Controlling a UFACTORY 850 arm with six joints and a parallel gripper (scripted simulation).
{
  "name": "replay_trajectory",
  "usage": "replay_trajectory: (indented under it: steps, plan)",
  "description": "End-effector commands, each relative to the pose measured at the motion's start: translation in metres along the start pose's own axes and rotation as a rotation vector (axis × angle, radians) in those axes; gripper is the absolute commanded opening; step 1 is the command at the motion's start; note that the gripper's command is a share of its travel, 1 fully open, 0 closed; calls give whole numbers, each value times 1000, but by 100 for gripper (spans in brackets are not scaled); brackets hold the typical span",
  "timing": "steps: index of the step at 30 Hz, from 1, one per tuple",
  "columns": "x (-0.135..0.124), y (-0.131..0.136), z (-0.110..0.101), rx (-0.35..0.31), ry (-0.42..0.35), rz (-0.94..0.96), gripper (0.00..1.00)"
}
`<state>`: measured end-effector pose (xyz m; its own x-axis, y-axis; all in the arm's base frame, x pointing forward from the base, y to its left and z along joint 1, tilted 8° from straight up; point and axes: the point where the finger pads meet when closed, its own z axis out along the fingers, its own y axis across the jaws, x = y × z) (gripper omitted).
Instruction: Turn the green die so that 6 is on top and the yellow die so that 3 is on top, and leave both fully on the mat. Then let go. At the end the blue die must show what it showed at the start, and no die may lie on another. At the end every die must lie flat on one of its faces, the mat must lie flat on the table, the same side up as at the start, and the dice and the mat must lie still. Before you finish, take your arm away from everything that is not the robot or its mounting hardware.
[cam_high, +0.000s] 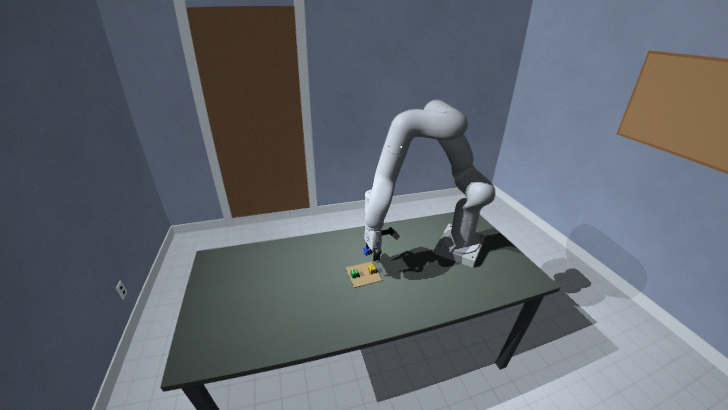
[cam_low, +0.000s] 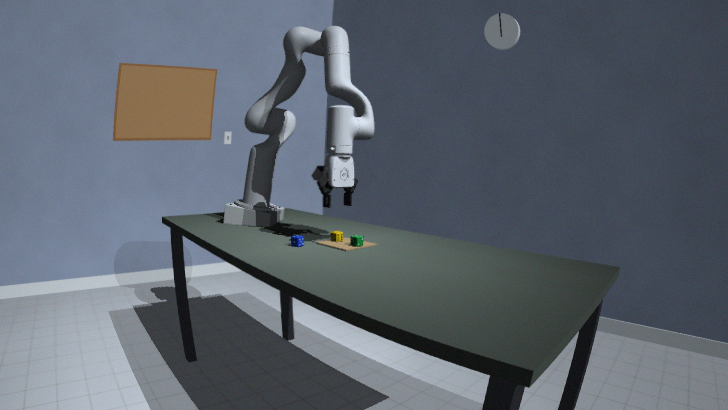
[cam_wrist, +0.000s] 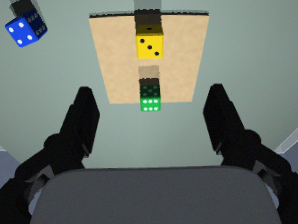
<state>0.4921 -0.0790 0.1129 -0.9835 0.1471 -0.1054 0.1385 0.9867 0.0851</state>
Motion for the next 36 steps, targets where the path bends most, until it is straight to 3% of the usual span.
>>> replay_trajectory:
  steps: [1,15,36]
  plan:
    - [-1,0,-9,1,-1,0,100]
    - [-1,0,-70,1,-1,0,100]
    - [-1,0,-73,1,-1,0,100]
